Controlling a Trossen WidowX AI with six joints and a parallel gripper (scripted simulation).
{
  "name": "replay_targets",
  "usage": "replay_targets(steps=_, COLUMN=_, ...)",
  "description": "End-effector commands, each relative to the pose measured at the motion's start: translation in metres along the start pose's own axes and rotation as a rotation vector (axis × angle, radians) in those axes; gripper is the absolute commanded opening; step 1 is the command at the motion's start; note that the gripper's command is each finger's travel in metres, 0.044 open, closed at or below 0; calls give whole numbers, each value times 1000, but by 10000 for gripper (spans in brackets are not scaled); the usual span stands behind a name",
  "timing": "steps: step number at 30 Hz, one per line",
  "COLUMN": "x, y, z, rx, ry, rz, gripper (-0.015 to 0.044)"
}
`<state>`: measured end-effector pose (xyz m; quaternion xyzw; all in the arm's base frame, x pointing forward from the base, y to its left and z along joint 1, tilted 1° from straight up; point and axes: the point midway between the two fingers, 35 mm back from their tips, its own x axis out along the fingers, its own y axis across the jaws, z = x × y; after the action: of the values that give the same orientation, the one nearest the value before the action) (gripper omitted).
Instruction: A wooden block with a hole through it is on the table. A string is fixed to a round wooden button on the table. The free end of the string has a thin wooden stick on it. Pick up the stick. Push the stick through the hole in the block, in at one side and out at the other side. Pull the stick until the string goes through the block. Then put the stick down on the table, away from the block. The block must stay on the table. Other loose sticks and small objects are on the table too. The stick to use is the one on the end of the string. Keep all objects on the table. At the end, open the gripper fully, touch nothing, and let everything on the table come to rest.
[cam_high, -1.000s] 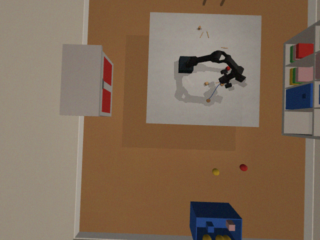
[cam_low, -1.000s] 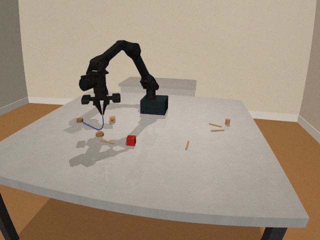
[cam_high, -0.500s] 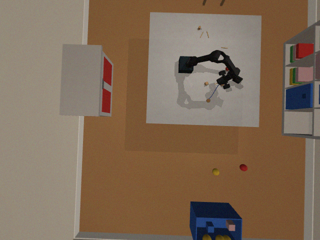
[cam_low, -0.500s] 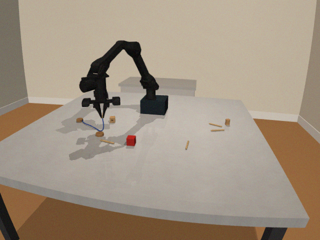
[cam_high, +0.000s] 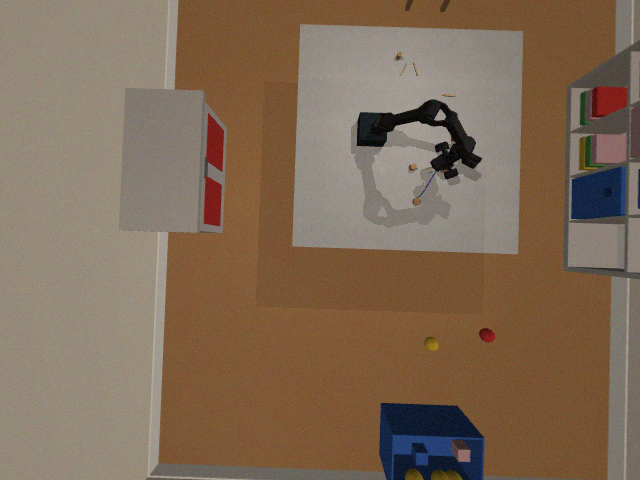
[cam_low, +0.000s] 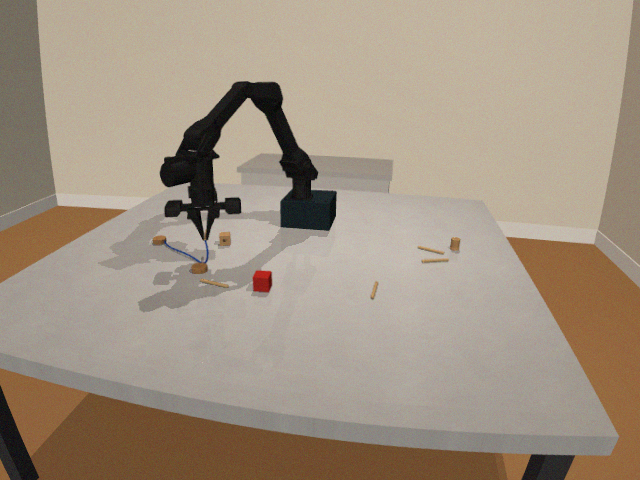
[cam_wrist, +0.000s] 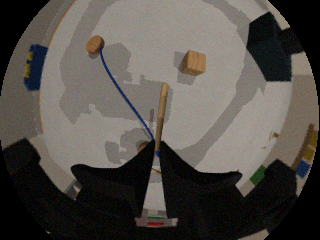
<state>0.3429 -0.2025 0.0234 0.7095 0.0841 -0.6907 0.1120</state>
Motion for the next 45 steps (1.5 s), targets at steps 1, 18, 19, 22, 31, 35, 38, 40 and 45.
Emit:
replay_targets(steps=1, x=0, y=0, z=-5, rx=-1, ry=5, rz=-2, gripper=0)
replay_targets(steps=18, x=-1, y=2, z=-28, rx=-2, ry=8, rz=-2, gripper=0)
replay_targets(steps=19, x=-1, y=2, z=-29, rx=-3, ry=8, rz=-2, gripper=0)
replay_targets(steps=22, x=-1, y=2, z=-33, rx=-3, ry=9, rz=-2, gripper=0)
replay_targets(steps=31, x=-1, y=1, z=-45, rx=-4, ry=11, rz=-2, gripper=0)
replay_targets(steps=35, x=-1, y=1, z=-50, rx=-4, ry=12, rz=-2, gripper=0)
replay_targets(steps=38, x=-2, y=1, z=-54, rx=-4, ry=13, rz=-2, gripper=0)
replay_targets(steps=40, x=-2, y=1, z=-56, rx=-4, ry=14, rz=-2, gripper=0)
replay_targets(steps=45, x=-2, y=0, z=-63, rx=-3, ry=16, rz=-2, gripper=0)
